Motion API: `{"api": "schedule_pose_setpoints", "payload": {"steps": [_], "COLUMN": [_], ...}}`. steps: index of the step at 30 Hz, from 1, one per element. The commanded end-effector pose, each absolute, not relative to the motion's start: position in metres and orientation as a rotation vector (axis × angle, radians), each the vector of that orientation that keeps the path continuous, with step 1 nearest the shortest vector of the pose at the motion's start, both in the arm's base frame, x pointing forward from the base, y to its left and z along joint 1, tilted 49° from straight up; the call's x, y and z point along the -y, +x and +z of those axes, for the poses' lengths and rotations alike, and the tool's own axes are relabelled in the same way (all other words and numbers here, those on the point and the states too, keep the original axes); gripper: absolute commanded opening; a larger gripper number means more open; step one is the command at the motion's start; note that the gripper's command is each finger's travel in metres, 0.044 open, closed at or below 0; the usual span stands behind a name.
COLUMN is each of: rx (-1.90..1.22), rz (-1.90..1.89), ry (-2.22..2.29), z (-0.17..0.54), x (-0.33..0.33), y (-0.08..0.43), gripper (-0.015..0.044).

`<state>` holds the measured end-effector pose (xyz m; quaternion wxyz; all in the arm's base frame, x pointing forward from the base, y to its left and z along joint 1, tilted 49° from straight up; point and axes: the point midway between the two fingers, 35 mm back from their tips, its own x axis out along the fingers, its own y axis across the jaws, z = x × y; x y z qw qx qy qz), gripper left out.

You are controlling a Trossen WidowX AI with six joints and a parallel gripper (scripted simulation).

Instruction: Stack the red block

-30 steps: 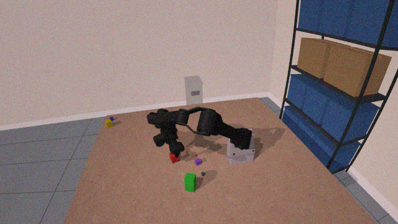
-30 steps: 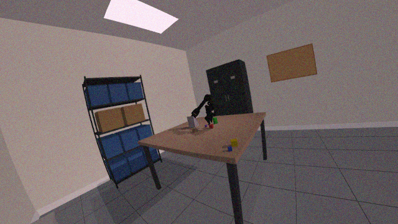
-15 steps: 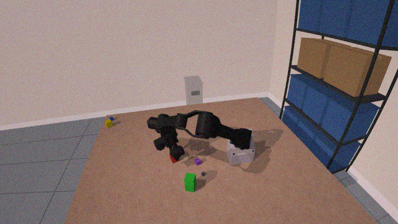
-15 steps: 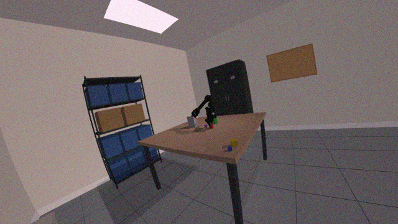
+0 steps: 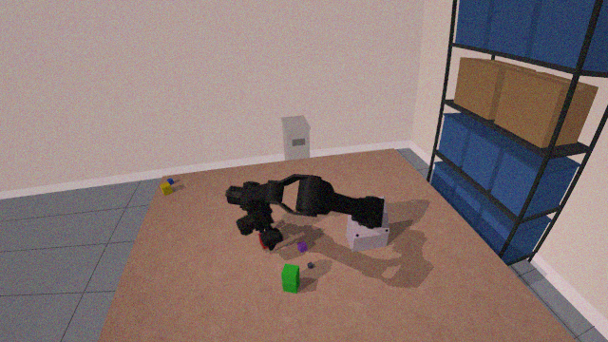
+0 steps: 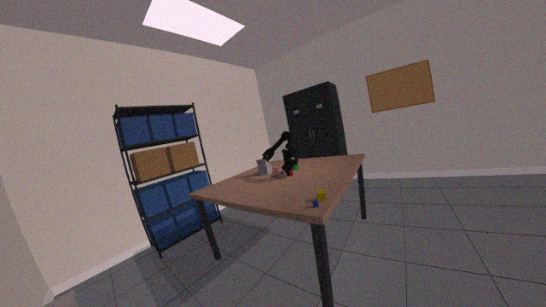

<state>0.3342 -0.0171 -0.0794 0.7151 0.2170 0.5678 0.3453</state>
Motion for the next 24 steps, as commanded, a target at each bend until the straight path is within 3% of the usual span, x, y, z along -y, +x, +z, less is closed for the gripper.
{"api": "schedule_pose_setpoints", "payload": {"steps": [1,14,24], "rx": [-1.259,-1.259,-1.259], "rz": [0.765,0.765,0.765], "ry": [0.493,0.493,0.493], "z": [-0.082,-0.0817,-0.0817], "x": [0.0138,0.0142,0.0142], "y": [0.3331,0.333,0.333], "gripper": [0.044,0.044,0.0177]}}
